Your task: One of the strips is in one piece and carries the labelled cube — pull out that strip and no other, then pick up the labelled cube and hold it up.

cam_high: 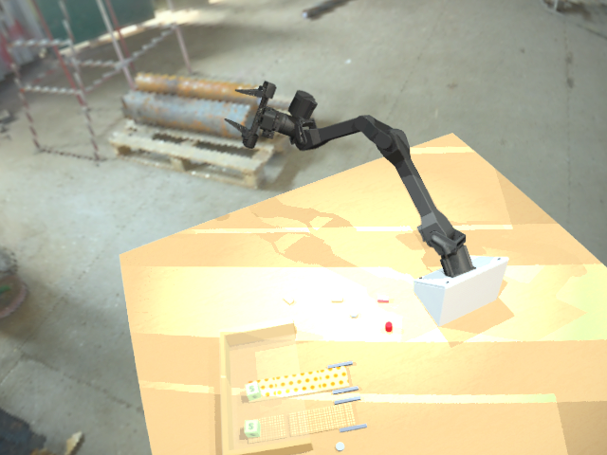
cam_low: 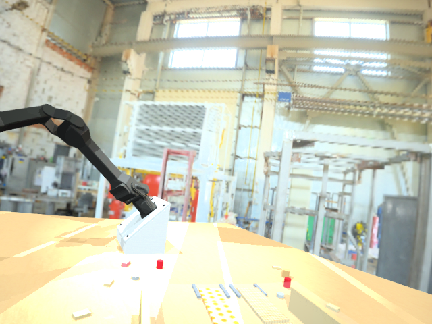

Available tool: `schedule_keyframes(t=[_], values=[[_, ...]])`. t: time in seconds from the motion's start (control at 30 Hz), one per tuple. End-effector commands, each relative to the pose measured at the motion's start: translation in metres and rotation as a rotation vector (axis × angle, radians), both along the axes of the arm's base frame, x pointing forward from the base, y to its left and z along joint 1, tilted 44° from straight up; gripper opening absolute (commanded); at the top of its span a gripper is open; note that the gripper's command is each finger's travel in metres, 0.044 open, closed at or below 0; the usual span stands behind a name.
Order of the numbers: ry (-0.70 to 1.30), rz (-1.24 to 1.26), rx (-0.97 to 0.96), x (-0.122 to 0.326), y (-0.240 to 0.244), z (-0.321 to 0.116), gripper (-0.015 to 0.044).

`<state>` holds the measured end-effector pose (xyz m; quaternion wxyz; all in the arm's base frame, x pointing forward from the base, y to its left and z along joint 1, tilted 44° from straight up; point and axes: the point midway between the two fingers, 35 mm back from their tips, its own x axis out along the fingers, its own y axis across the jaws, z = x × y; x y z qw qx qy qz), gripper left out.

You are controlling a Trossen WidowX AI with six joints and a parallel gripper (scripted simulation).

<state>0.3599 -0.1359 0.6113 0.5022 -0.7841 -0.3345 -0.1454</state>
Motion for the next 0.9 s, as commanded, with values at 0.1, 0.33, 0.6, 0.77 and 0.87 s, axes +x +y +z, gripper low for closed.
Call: schedule_keyframes(t=[0.1, 0.33, 0.6, 0.77, 0.87], values=[[0.055, 0.059, 0.16, 0.026, 0.007, -0.018, 0.04], [0.257, 0.181, 0.575, 0.092, 0.045, -0.089, 0.04], [0.544, 0.22, 0.96, 0.138, 0.119, -0.198, 0.04], [0.723, 0.203, 1.131, 0.14, 0.169, -0.265, 0.04], [0.836, 0.163, 1.224, 0.133, 0.2, -0.311, 0.04]])
